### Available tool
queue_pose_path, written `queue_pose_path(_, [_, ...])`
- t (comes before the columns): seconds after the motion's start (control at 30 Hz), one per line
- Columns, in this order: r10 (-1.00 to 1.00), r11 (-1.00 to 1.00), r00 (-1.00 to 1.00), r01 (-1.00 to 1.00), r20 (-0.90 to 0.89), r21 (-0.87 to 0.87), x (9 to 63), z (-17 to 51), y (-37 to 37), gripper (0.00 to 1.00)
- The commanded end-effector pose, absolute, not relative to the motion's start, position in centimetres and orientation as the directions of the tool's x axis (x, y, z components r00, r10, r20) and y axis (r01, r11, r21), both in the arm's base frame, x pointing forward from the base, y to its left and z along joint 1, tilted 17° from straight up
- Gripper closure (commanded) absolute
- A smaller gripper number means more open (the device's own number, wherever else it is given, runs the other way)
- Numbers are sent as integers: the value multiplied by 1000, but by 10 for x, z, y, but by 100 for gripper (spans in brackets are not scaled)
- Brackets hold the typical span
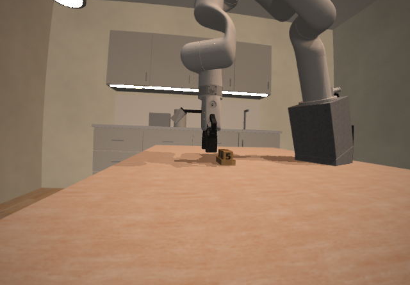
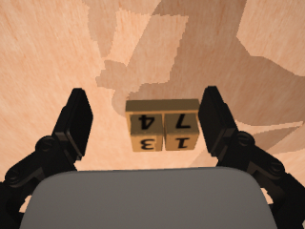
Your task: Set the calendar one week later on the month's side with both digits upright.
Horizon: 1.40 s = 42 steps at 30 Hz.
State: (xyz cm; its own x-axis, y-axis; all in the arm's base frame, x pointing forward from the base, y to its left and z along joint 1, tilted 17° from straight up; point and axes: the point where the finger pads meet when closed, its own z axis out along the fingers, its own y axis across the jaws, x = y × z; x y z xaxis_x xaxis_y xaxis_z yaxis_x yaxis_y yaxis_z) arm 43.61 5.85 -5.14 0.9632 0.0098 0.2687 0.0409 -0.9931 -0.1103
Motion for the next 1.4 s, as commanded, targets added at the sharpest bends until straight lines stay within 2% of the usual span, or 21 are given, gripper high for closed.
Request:
queue_pose_path(0.0, [10, -993, 963, 41, 271, -110, 437, -50, 58, 0])
queue_pose_path(1.37, [10, -993, 963, 41, 271, -110, 432, -34, 56, 0])
